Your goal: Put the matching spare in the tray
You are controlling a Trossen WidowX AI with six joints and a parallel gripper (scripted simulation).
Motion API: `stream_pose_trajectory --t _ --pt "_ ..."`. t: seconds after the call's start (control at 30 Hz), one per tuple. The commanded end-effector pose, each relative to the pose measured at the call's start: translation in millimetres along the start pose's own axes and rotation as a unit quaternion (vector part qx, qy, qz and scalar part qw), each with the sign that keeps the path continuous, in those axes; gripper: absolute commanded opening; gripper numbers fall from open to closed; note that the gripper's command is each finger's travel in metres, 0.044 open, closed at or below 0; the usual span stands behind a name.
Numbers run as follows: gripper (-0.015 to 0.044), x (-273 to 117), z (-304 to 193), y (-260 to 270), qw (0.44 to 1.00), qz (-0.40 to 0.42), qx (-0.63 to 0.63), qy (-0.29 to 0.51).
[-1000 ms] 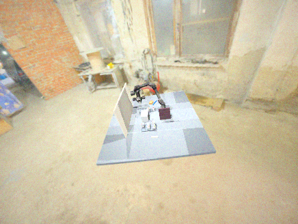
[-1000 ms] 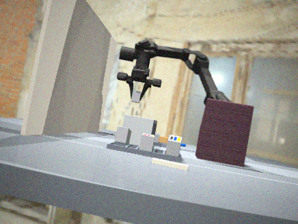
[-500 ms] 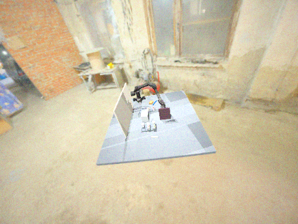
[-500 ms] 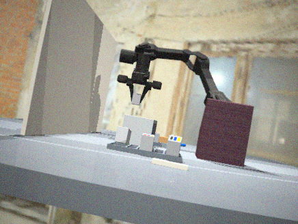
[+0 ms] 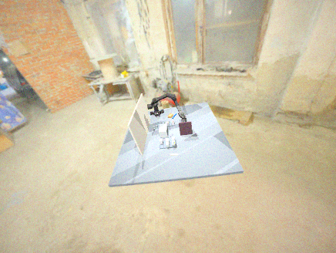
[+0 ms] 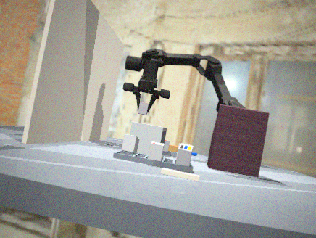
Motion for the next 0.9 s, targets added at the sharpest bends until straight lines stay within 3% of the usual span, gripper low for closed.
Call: stream_pose_trajectory --t 0.0,0.87 --pt "0.0 5 1 1 1.0 0.002 -0.005 0.002" --pt "0.0 29 2 -2 1.0 0.002 -0.004 0.0"
Point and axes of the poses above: the point midway between the two fingers, 35 mm back from their tips, its own x axis out along the fingers, its own y axis across the jaws, z = x × y, the point moved 1 cm from there along -x, back along the fingers, and after that the axes turned 13 degrees about x, right-handed, at the moved point
